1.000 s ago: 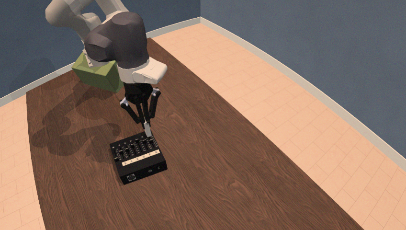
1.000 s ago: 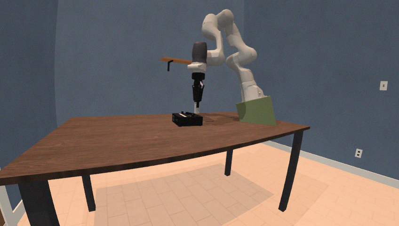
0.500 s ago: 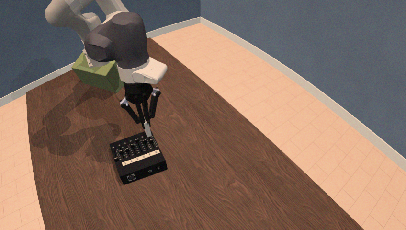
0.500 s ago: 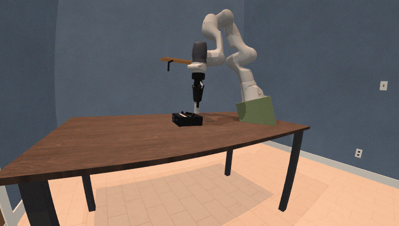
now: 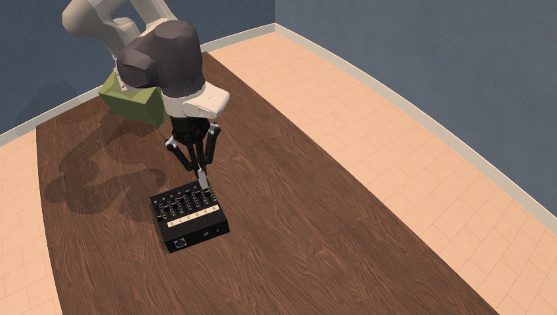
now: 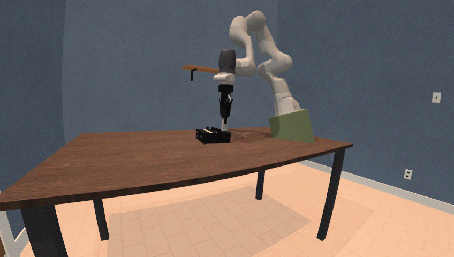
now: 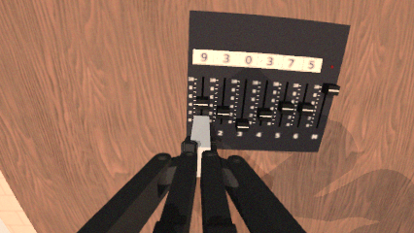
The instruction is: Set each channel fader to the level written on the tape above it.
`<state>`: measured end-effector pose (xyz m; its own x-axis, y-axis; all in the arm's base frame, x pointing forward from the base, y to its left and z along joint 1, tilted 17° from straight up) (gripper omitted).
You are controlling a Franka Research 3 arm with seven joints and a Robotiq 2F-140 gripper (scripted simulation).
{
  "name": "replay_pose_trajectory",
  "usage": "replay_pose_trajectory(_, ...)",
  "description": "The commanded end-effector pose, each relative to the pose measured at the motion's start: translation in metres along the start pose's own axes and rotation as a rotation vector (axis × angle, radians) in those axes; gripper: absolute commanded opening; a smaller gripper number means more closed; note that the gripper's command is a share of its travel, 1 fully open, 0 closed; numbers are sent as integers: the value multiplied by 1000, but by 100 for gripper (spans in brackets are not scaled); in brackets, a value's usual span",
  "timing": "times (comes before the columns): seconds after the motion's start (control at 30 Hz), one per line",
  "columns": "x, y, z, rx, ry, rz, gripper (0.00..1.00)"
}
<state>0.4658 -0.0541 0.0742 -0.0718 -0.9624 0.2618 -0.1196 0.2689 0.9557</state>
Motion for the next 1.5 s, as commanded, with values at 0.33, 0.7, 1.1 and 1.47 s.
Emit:
replay_pose_trajectory(0.33,0,-3,-3,8,-6,-2,0)
replay_pose_trajectory(0.7,0,-3,-3,8,-6,-2,0)
replay_pose_trajectory(1.1,0,-3,-4,8,-6,-2,0)
replay_pose_trajectory(1.47,1,-3,-8,8,-6,-2,0)
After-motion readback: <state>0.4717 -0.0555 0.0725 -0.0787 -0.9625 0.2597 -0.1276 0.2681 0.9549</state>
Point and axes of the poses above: the point where the finger pads meet when closed, its own y axis back along the fingers, its own x axis across the jaws, z = x × y, the point moved 6 cm from there along y, back along the fingers, and after that the axes turned 12 degrees about y, right-handed, at the moved point
